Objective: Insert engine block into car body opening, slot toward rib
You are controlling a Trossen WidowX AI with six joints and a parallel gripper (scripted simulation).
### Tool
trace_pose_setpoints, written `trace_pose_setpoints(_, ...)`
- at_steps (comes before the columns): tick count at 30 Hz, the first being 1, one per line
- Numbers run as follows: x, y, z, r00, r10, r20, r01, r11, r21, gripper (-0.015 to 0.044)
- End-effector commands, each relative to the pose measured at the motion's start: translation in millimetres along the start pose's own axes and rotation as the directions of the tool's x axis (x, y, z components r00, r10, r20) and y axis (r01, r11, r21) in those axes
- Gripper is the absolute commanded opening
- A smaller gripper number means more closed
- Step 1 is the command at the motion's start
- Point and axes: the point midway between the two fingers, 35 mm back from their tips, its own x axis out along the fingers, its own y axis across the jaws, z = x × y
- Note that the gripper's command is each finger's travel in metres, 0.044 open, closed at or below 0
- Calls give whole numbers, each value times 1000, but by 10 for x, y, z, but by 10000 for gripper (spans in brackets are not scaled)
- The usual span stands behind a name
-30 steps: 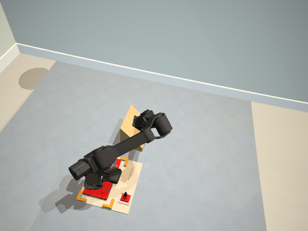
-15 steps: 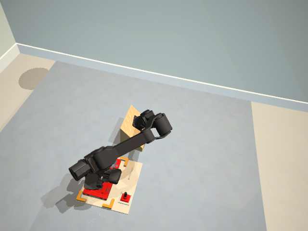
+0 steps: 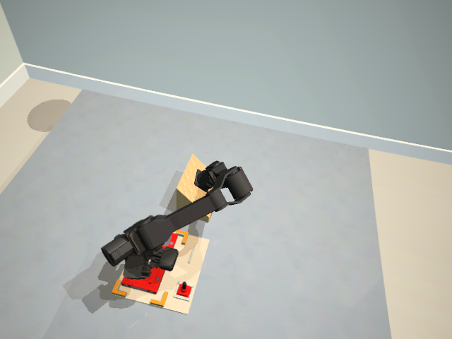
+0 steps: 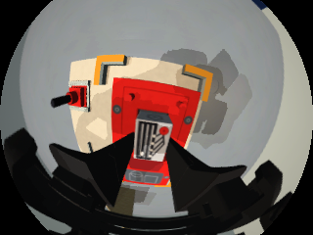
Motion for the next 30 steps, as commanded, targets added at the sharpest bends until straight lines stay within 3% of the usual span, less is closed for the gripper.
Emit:
trace_pose_setpoints(1,11,3,6,1000,3,4,-3,1000,3,159)
trace_pose_setpoints(6,23,3,6,1000,3,4,-3,1000,3,159)
trace_pose_setpoints(17,14,1,0,1000,1,0,-1,1000,0,440)
trace_pose_setpoints(30,-100,12,-2,1000,2,3,-2,1000,3,440)
